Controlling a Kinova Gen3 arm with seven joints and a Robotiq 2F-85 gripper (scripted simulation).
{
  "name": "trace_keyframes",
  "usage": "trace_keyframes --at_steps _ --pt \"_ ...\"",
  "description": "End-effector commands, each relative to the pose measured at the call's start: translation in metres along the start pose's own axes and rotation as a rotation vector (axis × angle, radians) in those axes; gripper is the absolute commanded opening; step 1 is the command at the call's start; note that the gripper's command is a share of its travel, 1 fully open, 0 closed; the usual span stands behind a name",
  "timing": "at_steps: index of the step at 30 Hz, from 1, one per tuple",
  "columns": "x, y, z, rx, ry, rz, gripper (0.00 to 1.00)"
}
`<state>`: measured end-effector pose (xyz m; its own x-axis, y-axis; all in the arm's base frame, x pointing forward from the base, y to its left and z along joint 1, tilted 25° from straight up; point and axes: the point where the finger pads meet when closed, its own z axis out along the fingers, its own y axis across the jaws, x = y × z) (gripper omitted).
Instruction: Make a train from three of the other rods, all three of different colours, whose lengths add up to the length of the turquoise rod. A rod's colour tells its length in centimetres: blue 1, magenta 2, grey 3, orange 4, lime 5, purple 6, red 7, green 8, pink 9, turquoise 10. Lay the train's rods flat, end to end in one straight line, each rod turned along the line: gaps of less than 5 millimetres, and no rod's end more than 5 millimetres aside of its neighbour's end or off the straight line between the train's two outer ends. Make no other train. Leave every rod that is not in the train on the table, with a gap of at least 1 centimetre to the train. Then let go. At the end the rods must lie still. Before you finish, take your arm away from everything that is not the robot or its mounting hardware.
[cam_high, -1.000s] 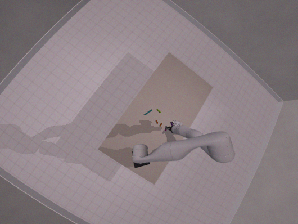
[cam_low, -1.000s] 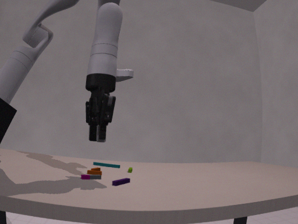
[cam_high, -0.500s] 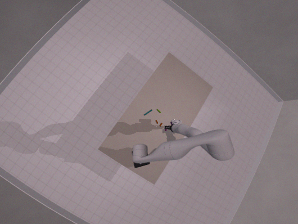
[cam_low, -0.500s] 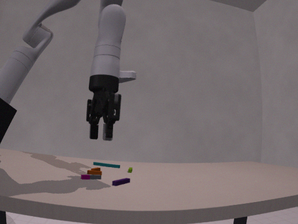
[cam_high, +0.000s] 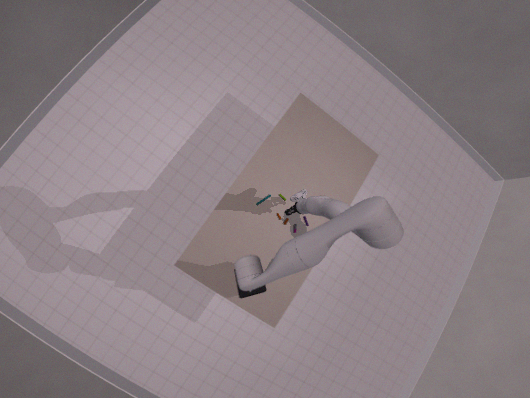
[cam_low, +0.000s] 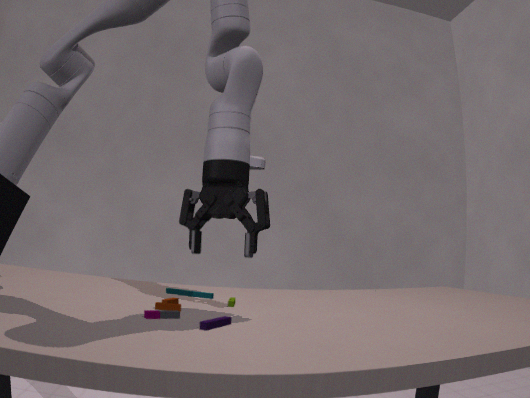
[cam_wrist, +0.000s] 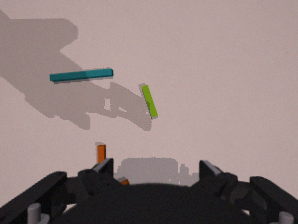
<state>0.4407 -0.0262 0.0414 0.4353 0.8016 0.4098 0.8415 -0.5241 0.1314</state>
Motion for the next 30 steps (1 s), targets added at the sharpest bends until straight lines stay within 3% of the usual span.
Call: trace_keyframes --at_steps 1,5,9,10,30 --pt "0.038 0.000 0.003 -0.003 -0.003 -0.167 1.00" --pt "0.070 -0.004 0.005 -0.006 0.003 -0.309 1.00" --pt "0.078 -0.006 0.006 -0.007 0.005 -0.340 1.00" --pt "0.077 -0.006 0.006 -0.007 0.005 -0.340 0.24" --pt "0.076 -0.008 0.006 -0.003 0.004 -0.340 0.24"
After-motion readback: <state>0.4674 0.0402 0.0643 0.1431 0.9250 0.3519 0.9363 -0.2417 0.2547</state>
